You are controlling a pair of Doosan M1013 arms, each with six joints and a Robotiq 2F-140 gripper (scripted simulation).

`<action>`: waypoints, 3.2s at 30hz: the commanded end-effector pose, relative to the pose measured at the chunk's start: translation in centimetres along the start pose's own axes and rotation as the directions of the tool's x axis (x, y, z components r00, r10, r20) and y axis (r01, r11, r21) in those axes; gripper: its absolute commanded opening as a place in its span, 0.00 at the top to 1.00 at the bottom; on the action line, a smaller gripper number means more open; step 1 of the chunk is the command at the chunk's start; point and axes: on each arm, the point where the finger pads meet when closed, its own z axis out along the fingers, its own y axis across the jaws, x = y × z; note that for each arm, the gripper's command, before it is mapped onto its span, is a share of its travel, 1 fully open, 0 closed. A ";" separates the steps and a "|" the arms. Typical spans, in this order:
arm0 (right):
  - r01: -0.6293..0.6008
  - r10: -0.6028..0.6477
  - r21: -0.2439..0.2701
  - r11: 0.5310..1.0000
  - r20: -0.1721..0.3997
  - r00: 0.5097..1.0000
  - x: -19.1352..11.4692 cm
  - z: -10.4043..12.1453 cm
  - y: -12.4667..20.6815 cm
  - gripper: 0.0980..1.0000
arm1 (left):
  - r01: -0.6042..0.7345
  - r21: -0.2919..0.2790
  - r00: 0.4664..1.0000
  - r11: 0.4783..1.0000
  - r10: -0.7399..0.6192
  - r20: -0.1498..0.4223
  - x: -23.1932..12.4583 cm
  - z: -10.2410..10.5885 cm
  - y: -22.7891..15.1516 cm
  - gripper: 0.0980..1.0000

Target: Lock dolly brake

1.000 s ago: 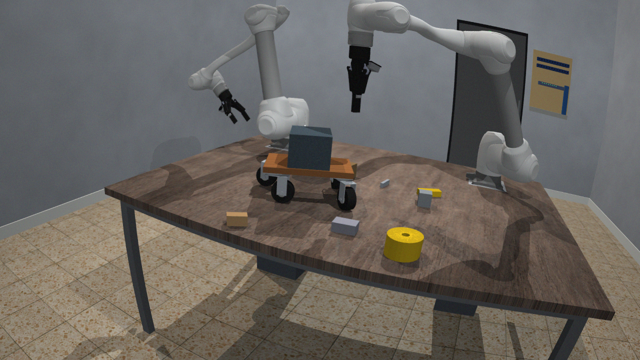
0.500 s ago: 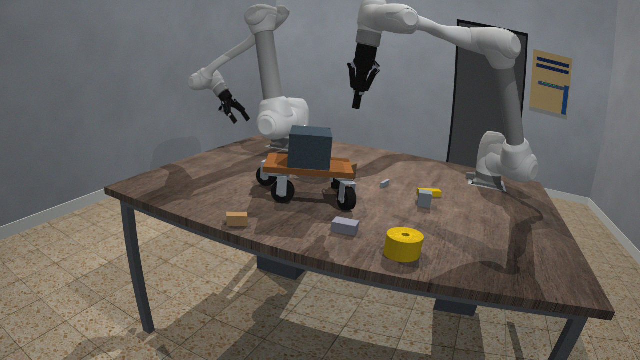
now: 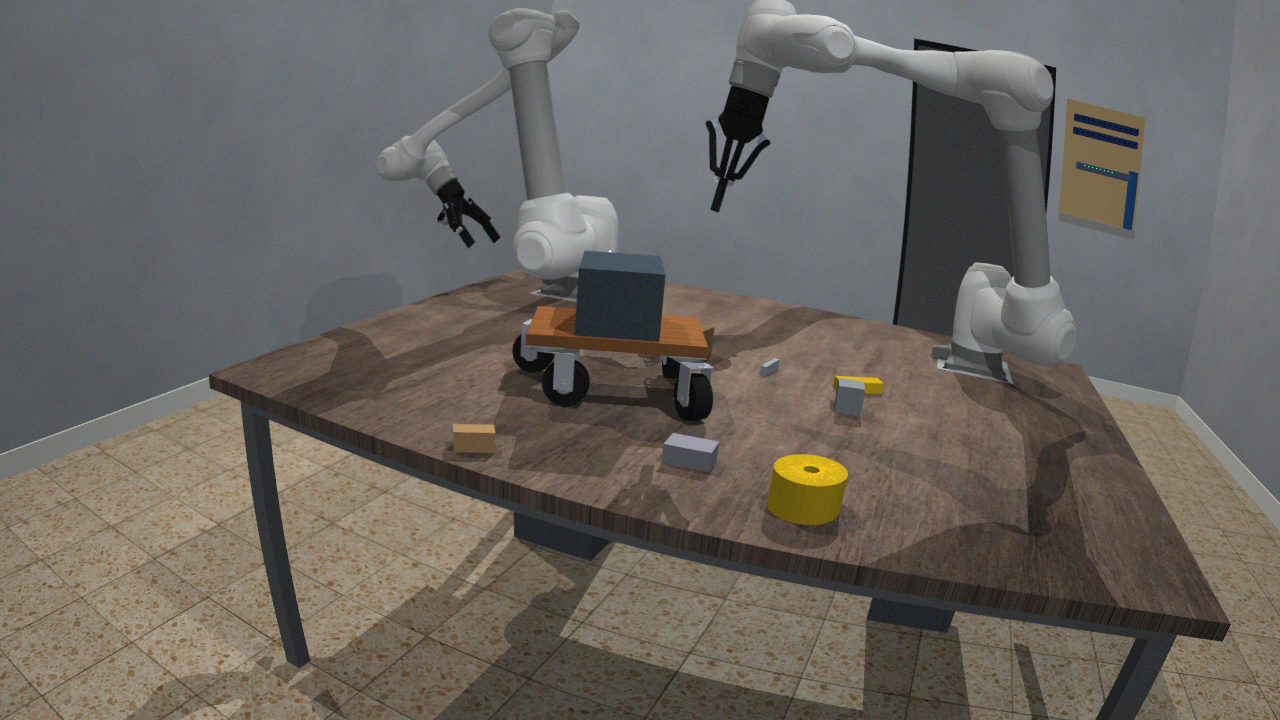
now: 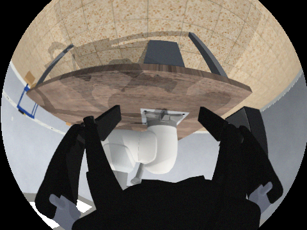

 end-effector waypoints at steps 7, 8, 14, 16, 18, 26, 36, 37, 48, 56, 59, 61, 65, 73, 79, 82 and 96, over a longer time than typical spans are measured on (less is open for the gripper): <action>0.007 -0.007 -0.001 1.000 0.005 1.000 -0.3 0.1 0.1 0.00 | 0.338 0.085 0.940 0.937 -0.340 0.010 2.8 -0.8 0.4 1.00; 0.007 -0.007 -0.001 1.000 0.005 1.000 -0.3 0.1 0.1 0.00 | 0.433 0.109 0.900 0.895 -0.435 -0.005 3.6 -1.0 0.6 1.00; 0.007 -0.007 -0.001 1.000 0.005 1.000 -0.3 0.1 0.1 0.00 | 0.604 0.149 0.795 0.783 -0.605 -0.039 4.9 -1.4 1.2 1.00; 0.007 -0.007 -0.001 1.000 0.005 1.000 -0.3 0.1 0.1 0.00 | 0.604 0.149 0.795 0.783 -0.605 -0.039 4.9 -1.4 1.2 1.00; 0.007 -0.007 -0.001 1.000 0.005 1.000 -0.3 0.1 0.1 0.00 | 0.680 0.164 0.730 0.715 -0.680 -0.064 5.5 -1.6 1.5 1.00; 0.007 -0.007 -0.001 1.000 0.005 1.000 -0.3 0.1 0.1 0.00 | 0.861 0.186 0.501 0.473 -0.852 -0.154 7.5 -2.1 2.6 1.00; 0.007 -0.007 -0.001 1.000 0.005 1.000 -0.3 0.1 0.1 0.00 | 0.965 0.166 0.242 0.205 -0.937 -0.252 9.4 -2.5 3.7 1.00; 0.007 -0.007 -0.001 1.000 0.005 1.000 -0.3 0.1 0.1 0.00 | 0.965 0.166 0.242 0.205 -0.937 -0.252 9.4 -2.5 3.7 1.00; 0.007 -0.007 -0.001 1.000 0.005 1.000 -0.3 0.1 0.1 0.00 | 0.988 0.082 -0.093 -0.131 -0.926 -0.365 11.6 -2.9 5.3 1.00; 0.007 -0.007 -0.001 1.000 0.005 1.000 -0.3 0.1 0.1 0.00 | 0.962 0.025 -0.240 -0.272 -0.884 -0.402 12.7 1.1 6.8 1.00; 0.007 -0.007 -0.001 1.000 0.005 1.000 -0.3 0.1 0.1 0.00 | 0.961 0.018 -0.247 -0.277 -0.882 -0.401 12.7 5.7 7.6 1.00; 0.007 -0.007 -0.001 1.000 0.005 1.000 -0.3 0.1 0.1 0.00 | 0.963 0.022 -0.239 -0.270 -0.885 -0.400 12.8 8.3 8.1 1.00; 0.007 -0.007 -0.001 1.000 0.005 1.000 -0.3 0.1 0.1 0.00 | 0.963 0.022 -0.239 -0.270 -0.885 -0.400 13.1 13.2 9.0 1.00; 0.007 -0.007 -0.001 1.000 0.005 1.000 -0.3 0.1 0.1 0.00 | 0.963 0.021 -0.239 -0.270 -0.885 -0.400 13.6 22.8 10.6 1.00; 0.007 -0.007 -0.001 1.000 0.005 1.000 -0.3 0.1 0.1 0.00 | 0.961 0.023 -0.242 -0.274 -0.884 -0.400 13.4 24.9 11.2 1.00; 0.007 -0.007 -0.001 1.000 0.005 1.000 -0.3 0.1 0.1 0.00 | 0.962 0.023 -0.242 -0.274 -0.884 -0.400 13.4 25.6 11.3 1.00; 0.007 -0.007 -0.001 1.000 0.005 1.000 -0.3 0.1 0.1 0.00 | 0.961 0.025 -0.241 -0.274 -0.885 -0.398 13.7 28.2 11.7 1.00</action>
